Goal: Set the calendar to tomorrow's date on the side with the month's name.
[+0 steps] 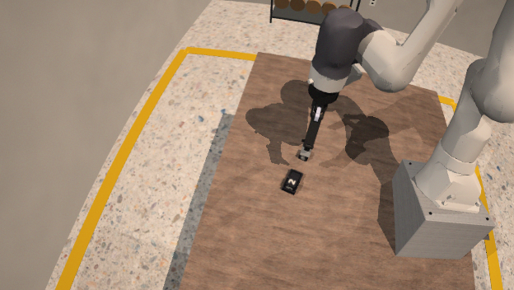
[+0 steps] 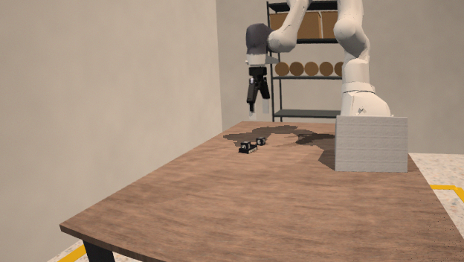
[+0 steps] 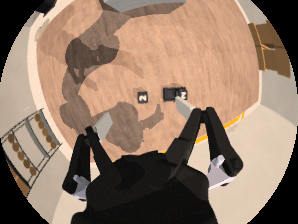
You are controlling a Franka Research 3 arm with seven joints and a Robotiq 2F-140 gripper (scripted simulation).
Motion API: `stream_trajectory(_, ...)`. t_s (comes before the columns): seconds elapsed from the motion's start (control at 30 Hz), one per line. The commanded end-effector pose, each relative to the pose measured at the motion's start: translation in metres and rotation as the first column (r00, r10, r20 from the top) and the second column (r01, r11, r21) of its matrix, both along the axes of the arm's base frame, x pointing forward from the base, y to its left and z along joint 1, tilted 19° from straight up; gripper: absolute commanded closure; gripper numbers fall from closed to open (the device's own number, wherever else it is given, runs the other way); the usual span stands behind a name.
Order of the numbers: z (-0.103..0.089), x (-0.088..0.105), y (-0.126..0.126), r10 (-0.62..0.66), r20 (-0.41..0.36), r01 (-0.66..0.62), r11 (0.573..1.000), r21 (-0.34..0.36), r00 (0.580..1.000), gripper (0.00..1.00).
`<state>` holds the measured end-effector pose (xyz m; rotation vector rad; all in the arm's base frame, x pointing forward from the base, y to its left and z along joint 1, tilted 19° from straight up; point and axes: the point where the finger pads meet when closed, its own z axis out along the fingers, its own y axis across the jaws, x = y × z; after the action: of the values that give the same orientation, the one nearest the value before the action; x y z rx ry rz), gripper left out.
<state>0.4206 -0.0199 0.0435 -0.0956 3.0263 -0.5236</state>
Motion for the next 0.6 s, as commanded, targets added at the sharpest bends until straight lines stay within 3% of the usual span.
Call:
stream_trajectory(0.0,-0.0004,-0.0008,0.0009,0.161,-0.064,-0.161,0.987,0.001,0.985,0.00)
stream_trajectory(0.27,-0.0006,-0.0008,0.0009,0.250,-0.097,-0.251,0.968,0.000,0.963,0.00)
stream_trajectory(0.57,-0.0009,-0.0008,0.0009,0.397,-0.152,-0.400,0.916,0.007,0.905,0.00)
